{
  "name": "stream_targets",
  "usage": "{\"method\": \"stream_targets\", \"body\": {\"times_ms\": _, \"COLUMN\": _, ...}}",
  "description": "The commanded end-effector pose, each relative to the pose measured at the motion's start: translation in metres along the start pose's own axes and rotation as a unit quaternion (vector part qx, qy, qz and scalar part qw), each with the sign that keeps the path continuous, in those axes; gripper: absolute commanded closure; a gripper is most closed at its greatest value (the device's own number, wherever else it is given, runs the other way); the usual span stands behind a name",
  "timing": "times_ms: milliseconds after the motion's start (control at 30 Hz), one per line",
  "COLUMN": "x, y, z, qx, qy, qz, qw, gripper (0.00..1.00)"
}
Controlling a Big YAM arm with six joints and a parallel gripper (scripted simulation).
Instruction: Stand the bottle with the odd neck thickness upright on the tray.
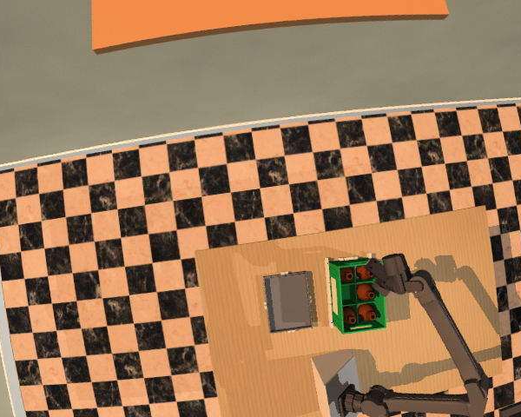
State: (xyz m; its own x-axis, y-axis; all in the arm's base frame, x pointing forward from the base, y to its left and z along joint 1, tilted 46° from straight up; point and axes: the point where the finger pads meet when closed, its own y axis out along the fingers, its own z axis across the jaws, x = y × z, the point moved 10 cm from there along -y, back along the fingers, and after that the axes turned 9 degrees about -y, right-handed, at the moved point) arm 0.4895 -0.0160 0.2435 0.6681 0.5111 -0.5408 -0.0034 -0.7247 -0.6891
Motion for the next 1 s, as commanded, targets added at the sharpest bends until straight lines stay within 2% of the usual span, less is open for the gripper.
{"method": "stream_targets", "body": {"times_ms": 0, "x": -0.002, "y": -0.017, "z": -0.006, "qx": -0.011, "qy": 0.009, "qz": -0.014, "qw": 1.000, "gripper": 1.00}}
{"method": "stream_targets", "body": {"times_ms": 400, "x": -0.002, "y": -0.017, "z": -0.006, "qx": -0.011, "qy": 0.009, "qz": -0.014, "qw": 1.000, "gripper": 1.00}}
{"method": "stream_targets", "body": {"times_ms": 533, "x": 0.041, "y": -0.010, "z": 0.021, "qx": -0.008, "qy": 0.002, "qz": -0.013, "qw": 1.000, "gripper": 1.00}}
{"method": "stream_targets", "body": {"times_ms": 600, "x": 0.041, "y": -0.010, "z": 0.021, "qx": -0.008, "qy": 0.002, "qz": -0.013, "qw": 1.000, "gripper": 1.00}}
{"method": "stream_targets", "body": {"times_ms": 667, "x": 0.068, "y": -0.008, "z": 0.045, "qx": -0.006, "qy": 0.000, "qz": -0.011, "qw": 1.000, "gripper": 1.00}}
{"method": "stream_targets", "body": {"times_ms": 800, "x": 0.081, "y": -0.010, "z": 0.055, "qx": -0.007, "qy": 0.000, "qz": -0.010, "qw": 1.000, "gripper": 1.00}}
{"method": "stream_targets", "body": {"times_ms": 833, "x": 0.081, "y": -0.010, "z": 0.055, "qx": -0.006, "qy": -0.001, "qz": -0.009, "qw": 1.000, "gripper": 0.39}}
{"method": "stream_targets", "body": {"times_ms": 900, "x": 0.072, "y": 0.004, "z": 0.044, "qx": 0.003, "qy": 0.013, "qz": 0.001, "qw": 1.000, "gripper": 0.39}}
{"method": "stream_targets", "body": {"times_ms": 933, "x": 0.070, "y": 0.003, "z": 0.043, "qx": 0.002, "qy": 0.014, "qz": 0.000, "qw": 1.000, "gripper": 0.39}}
{"method": "stream_targets", "body": {"times_ms": 967, "x": 0.062, "y": -0.007, "z": 0.037, "qx": -0.004, "qy": 0.025, "qz": -0.009, "qw": 1.000, "gripper": 0.39}}
